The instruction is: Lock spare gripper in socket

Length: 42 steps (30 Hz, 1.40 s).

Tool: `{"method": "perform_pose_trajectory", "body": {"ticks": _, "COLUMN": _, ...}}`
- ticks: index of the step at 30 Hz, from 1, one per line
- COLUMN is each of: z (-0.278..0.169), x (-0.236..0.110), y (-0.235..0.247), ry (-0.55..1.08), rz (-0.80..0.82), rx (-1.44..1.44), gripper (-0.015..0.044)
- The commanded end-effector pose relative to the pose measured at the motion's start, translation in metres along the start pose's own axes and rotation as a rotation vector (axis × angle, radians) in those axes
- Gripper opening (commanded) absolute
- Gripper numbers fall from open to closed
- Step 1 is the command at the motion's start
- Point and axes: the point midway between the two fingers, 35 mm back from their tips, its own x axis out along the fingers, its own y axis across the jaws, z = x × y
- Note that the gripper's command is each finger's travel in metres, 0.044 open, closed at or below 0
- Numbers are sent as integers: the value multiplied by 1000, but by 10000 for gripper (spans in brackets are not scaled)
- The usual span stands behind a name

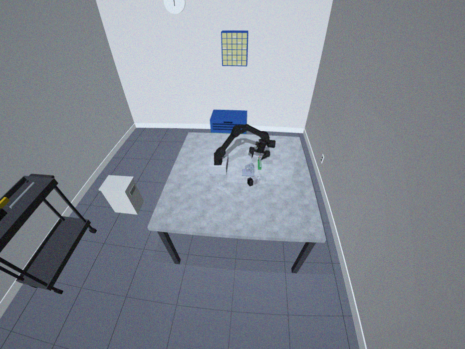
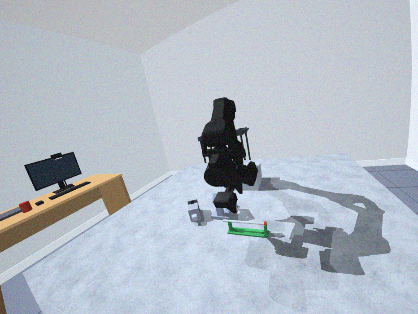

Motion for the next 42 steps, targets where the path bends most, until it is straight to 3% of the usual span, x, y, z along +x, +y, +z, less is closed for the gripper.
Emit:
{"method": "perform_pose_trajectory", "body": {"ticks": 1, "z": 1, "x": -11, "y": 2, "ry": 0, "rz": -2, "rx": 0, "gripper": 440}}
{"method": "perform_pose_trajectory", "body": {"ticks": 6, "z": 1, "x": -11, "y": 3, "ry": 1, "rz": 6, "rx": 1, "gripper": 440}}
{"method": "perform_pose_trajectory", "body": {"ticks": 14, "z": 4, "x": -62, "y": 14, "ry": 1, "rz": 4, "rx": 1, "gripper": 440}}
{"method": "perform_pose_trajectory", "body": {"ticks": 18, "z": 2, "x": -57, "y": 12, "ry": -6, "rz": 2, "rx": 15, "gripper": 440}}
{"method": "perform_pose_trajectory", "body": {"ticks": 26, "z": -107, "x": -56, "y": 9, "ry": -258, "rz": -207, "rx": 451, "gripper": 440}}
{"method": "perform_pose_trajectory", "body": {"ticks": 34, "z": -210, "x": -48, "y": 49, "ry": -487, "rz": -471, "rx": 871, "gripper": 440}}
{"method": "perform_pose_trajectory", "body": {"ticks": 42, "z": -218, "x": -43, "y": 53, "ry": -504, "rz": -496, "rx": 904, "gripper": 440}}
